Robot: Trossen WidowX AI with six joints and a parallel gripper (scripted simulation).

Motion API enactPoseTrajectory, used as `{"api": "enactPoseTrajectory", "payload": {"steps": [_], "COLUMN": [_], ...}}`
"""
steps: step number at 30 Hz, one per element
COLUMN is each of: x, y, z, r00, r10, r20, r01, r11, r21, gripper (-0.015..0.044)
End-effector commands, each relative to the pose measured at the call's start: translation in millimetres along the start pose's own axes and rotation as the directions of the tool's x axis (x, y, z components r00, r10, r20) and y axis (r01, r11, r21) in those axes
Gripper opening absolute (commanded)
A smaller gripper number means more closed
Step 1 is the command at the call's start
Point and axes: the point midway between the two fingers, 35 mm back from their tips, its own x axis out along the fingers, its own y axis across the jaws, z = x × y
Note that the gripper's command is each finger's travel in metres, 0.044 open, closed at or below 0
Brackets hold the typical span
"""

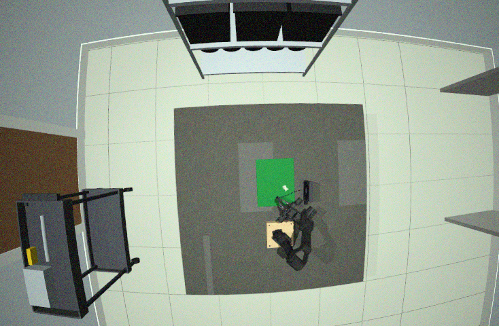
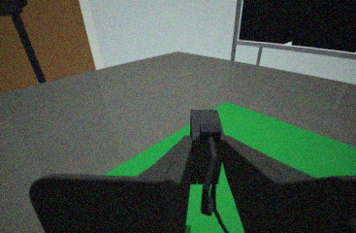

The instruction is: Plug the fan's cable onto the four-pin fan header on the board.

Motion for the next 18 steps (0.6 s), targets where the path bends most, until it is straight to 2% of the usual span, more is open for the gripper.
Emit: {"api": "enactPoseTrajectory", "payload": {"steps": [1, 18], "x": [-1, 1], "y": [0, 0], "z": [-4, -17], "r00": [1.0, 1.0], "r10": [-0.001, -0.001], "r20": [-0.002, -0.002], "r01": [0.001, 0.001], "r11": [1.0, 1.0], "r21": [-0.002, -0.001], "gripper": [0.0, 0.0]}}
